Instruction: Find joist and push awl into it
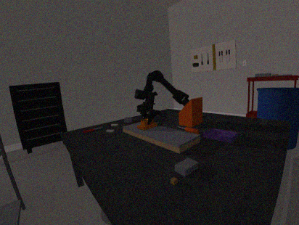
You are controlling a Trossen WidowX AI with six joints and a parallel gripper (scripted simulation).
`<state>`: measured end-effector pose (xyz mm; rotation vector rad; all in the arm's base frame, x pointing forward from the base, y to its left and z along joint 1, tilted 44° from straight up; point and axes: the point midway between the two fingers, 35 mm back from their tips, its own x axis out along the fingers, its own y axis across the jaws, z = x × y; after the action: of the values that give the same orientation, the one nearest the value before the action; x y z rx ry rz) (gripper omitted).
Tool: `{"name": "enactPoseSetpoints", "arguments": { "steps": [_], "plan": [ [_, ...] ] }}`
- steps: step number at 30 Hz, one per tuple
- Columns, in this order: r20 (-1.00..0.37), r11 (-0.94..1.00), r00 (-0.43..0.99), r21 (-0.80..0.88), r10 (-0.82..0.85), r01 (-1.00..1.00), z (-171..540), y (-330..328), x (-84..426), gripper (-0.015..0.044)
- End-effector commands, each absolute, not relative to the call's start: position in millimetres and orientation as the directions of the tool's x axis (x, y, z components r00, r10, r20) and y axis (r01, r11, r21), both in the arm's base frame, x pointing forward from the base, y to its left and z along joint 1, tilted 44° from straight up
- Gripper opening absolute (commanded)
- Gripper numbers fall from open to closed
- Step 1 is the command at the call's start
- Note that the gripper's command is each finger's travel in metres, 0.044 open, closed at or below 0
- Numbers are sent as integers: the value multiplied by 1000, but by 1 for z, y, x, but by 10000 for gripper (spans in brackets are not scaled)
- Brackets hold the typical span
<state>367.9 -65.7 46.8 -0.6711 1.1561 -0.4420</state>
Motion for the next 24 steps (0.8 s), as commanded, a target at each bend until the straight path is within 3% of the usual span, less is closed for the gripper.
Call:
{"name": "enactPoseSetpoints", "arguments": {
  "steps": [1, 24],
  "plan": [
    [-683, 726, 351, -688, -641, -13, 56, -76, 368, 0],
    [-681, 724, 352, -690, -643, -12, 98, -120, 369, 0]
  ]
}}
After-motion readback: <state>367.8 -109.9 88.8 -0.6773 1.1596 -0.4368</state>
